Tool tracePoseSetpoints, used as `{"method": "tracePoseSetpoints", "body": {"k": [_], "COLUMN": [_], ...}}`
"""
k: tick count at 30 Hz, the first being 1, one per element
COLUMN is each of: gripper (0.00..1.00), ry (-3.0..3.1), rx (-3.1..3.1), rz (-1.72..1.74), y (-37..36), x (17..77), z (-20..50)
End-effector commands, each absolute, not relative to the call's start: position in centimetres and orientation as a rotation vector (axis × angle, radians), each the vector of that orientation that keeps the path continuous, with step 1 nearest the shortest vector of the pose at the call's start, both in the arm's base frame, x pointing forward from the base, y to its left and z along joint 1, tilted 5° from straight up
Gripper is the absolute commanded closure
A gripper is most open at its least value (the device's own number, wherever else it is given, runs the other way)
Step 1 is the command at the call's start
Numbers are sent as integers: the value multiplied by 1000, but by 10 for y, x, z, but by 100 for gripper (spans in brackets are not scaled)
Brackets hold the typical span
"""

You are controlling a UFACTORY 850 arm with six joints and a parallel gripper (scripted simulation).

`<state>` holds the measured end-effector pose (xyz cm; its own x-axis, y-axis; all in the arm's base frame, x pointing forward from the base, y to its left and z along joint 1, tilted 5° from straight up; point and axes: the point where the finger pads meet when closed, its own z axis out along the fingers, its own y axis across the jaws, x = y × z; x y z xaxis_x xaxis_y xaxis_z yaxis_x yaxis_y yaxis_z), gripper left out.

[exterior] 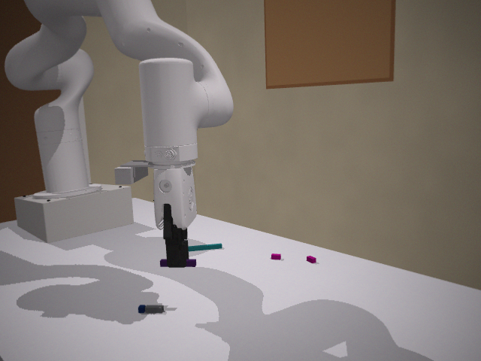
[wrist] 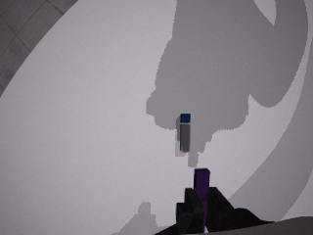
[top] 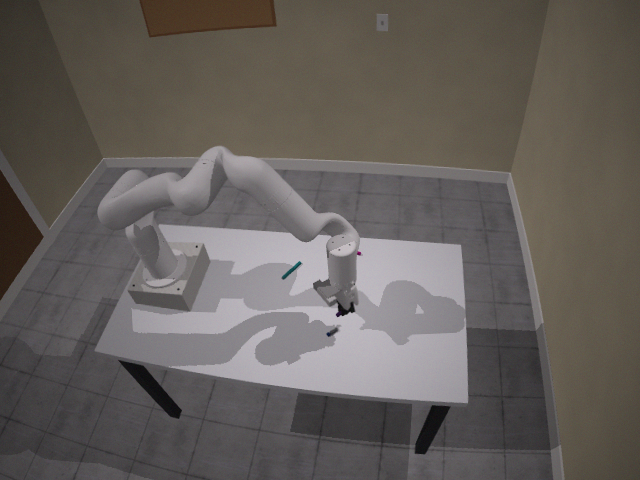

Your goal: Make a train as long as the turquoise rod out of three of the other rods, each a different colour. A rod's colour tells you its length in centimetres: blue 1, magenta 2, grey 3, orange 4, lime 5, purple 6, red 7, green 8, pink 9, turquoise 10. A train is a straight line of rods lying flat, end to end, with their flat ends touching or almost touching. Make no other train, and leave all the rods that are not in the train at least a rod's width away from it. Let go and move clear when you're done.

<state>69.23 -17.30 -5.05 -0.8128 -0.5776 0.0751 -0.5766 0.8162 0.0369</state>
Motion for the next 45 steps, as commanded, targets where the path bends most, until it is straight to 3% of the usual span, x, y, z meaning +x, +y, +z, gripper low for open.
{"method": "tracePoseSetpoints", "body": {"k": [1, 18, 45], "gripper": [96, 96, 96], "ry": [-2916, -2916, -2916], "rx": [928, 928, 928], "rz": [-17, -17, -17], "y": [-174, -175, -175], "x": [693, 689, 689], "z": [-65, -118, -121]}}
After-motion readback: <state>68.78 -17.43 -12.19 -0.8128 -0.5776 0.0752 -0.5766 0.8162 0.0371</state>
